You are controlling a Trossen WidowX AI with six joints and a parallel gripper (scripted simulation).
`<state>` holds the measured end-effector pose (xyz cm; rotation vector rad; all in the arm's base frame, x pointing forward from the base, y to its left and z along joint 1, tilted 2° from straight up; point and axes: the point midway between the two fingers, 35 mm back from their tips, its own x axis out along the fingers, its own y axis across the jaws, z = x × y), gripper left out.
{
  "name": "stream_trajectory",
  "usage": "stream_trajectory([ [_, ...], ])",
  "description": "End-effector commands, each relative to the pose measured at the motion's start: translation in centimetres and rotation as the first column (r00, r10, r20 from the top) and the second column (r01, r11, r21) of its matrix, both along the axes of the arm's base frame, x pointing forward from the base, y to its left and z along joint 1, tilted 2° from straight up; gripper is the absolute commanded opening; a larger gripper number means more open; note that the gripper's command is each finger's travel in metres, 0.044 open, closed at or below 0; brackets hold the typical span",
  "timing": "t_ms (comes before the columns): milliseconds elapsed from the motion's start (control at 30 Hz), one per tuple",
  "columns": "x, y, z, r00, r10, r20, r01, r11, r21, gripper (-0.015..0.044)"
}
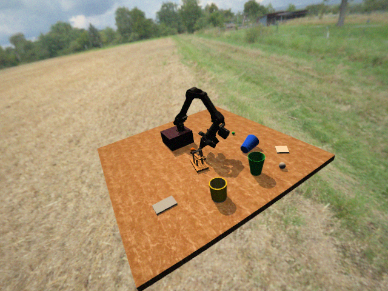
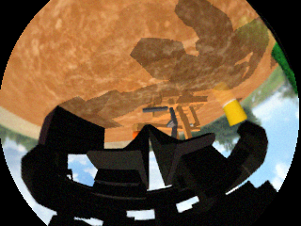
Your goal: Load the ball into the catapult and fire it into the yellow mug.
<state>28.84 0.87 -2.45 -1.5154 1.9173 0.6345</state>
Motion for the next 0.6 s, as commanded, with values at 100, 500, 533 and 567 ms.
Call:
stream_trajectory([
  [100, -0.4, -0.1, -1.3, 1.0, 0.003, -0.015, -0.003, 1.0, -0.006, 0.0],
  [500, -0.7, -0.2, -3.2, 1.0, 0.003, -0.015, -0.003, 1.0, -0.006, 0.0],
  [533, -0.7, -0.2, -3.4, 1.0, 0.003, -0.015, -0.003, 1.0, -0.006, 0.0],
  [567, -0.7, -0.2, -4.1, 1.0, 0.003, -0.015, -0.003, 1.0, -0.006, 0.0],
])
